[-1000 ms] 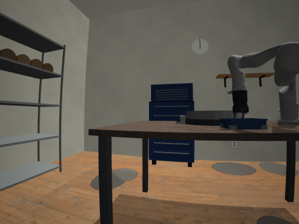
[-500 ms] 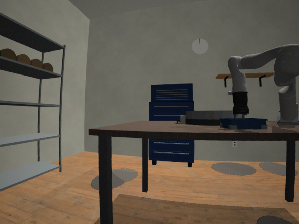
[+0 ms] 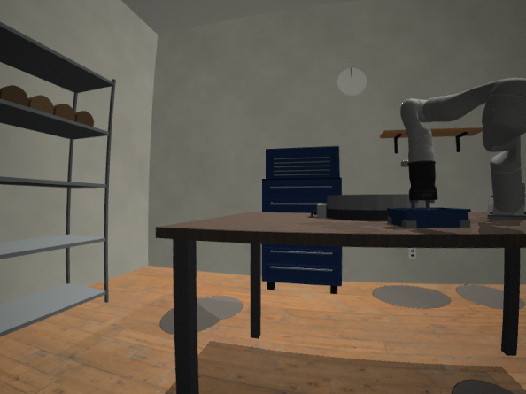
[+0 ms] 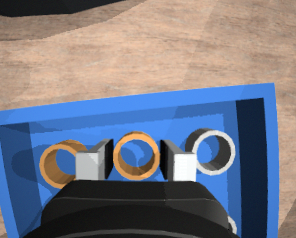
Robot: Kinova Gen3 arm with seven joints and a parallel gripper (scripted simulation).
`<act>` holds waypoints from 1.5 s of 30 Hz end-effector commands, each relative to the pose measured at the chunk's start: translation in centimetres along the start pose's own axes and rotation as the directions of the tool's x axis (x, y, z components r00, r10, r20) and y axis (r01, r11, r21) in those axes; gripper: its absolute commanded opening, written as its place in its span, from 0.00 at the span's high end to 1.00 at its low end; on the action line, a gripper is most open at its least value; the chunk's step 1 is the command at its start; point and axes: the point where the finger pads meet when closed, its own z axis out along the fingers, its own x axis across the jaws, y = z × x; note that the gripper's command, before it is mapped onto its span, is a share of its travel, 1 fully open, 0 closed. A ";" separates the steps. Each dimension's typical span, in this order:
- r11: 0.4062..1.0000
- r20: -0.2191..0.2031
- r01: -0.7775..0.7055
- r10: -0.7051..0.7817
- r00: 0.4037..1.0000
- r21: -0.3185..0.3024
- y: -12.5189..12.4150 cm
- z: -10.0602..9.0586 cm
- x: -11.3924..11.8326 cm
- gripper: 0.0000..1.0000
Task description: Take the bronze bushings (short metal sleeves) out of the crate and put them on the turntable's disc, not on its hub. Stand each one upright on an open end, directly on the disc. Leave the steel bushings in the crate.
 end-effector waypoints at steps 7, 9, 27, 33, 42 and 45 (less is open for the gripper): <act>1.000 0.008 0.003 -0.003 1.000 0.003 -0.2 0.0 -0.2 0.24; 1.000 0.008 0.003 -0.003 1.000 0.003 -0.2 0.0 -0.2 0.24; 1.000 0.008 0.003 -0.003 1.000 0.003 -0.2 0.0 -0.2 1.00; 1.000 0.008 0.003 -0.003 1.000 0.003 -0.2 0.0 -0.2 1.00; 1.000 0.008 0.003 -0.003 1.000 0.003 -0.2 0.0 -0.2 1.00; 1.000 0.008 0.003 -0.003 1.000 0.003 -0.2 0.0 -0.2 1.00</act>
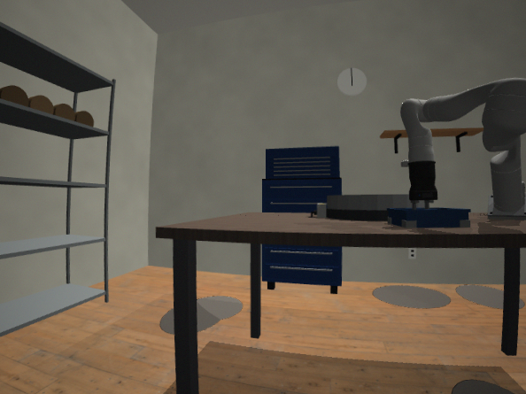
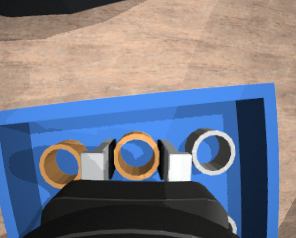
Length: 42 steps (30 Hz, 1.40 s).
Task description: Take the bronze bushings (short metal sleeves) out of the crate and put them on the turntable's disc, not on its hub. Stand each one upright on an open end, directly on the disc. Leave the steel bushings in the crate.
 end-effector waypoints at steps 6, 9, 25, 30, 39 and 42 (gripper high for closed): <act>1.000 0.008 0.003 -0.003 1.000 0.003 -0.2 0.0 -0.2 1.00; 1.000 0.008 0.003 -0.003 1.000 0.003 -0.2 0.0 -0.2 1.00; 1.000 0.008 0.003 -0.003 1.000 0.003 -0.2 -1.0 -0.2 1.00; 1.000 0.008 0.003 -0.003 1.000 0.003 -0.2 -2.0 -0.2 1.00; 1.000 0.007 0.004 -0.004 1.000 0.004 -0.1 -5.5 -0.1 1.00; 1.000 0.007 0.004 -0.004 1.000 0.004 -0.1 -6.5 -0.1 1.00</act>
